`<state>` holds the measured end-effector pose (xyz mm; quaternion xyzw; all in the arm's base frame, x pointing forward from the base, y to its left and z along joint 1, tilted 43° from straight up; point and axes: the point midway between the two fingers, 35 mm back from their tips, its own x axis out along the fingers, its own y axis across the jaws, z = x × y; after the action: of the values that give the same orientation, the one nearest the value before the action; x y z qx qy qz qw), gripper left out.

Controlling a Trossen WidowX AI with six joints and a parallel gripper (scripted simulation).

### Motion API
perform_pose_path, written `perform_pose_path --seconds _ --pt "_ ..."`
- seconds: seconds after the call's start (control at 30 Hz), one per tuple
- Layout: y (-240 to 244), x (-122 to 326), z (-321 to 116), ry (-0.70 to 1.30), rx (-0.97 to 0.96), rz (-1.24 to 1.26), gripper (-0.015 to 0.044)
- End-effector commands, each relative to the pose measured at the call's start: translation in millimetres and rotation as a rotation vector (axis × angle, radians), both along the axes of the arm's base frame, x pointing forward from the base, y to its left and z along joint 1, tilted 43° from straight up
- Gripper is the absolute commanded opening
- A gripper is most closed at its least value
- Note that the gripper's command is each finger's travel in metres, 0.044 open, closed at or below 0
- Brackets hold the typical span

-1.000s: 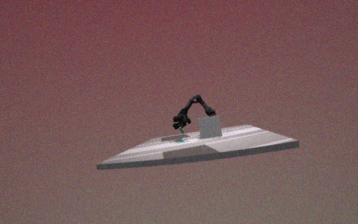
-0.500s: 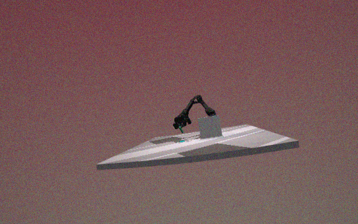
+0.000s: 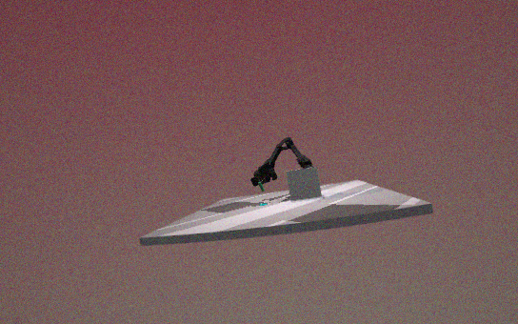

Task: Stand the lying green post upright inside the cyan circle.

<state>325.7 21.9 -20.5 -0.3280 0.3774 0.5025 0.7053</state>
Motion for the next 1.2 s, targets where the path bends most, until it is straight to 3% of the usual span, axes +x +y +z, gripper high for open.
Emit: perform_pose_path --seconds 0.0,1.17 --pt "-1 -1 2 -0.026 0.026 0.008 0.0023" --pt "-9 -1 26 -0.254 0.183 0.061 0.0023"
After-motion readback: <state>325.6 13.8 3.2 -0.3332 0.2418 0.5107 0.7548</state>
